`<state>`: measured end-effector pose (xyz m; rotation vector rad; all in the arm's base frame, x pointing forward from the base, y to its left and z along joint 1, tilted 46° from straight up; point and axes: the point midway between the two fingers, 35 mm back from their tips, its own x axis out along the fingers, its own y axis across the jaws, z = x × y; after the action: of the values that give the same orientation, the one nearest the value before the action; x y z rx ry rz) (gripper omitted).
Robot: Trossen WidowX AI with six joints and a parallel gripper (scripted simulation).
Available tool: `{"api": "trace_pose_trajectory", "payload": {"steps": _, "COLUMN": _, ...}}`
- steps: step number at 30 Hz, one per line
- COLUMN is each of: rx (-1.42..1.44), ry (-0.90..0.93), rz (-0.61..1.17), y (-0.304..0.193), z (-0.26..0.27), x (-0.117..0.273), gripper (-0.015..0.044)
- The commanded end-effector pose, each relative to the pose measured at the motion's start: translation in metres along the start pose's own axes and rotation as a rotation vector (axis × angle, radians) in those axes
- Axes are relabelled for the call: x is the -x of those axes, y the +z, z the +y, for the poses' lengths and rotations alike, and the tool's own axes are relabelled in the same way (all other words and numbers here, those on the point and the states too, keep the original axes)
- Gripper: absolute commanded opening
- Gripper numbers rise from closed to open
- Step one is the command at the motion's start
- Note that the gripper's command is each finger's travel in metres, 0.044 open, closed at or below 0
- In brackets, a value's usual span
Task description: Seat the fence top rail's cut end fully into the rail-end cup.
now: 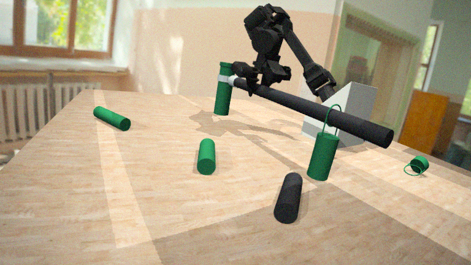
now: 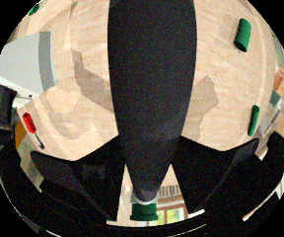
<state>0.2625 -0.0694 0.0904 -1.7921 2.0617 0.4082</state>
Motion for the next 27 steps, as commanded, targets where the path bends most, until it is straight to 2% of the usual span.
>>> {"api": "trace_pose_trajectory", "payload": {"steps": 1, "rx": -0.012, "ry": -0.016, "rz": 0.005, "y": -0.007, "z": -0.002, "x": 0.002, "gripper": 0.0}}
{"api": "trace_pose_trajectory", "payload": {"steps": 27, "rx": -0.012, "ry": -0.016, "rz": 0.006, "y": -0.018, "z": -0.001, "x": -0.002, "gripper": 0.0}}
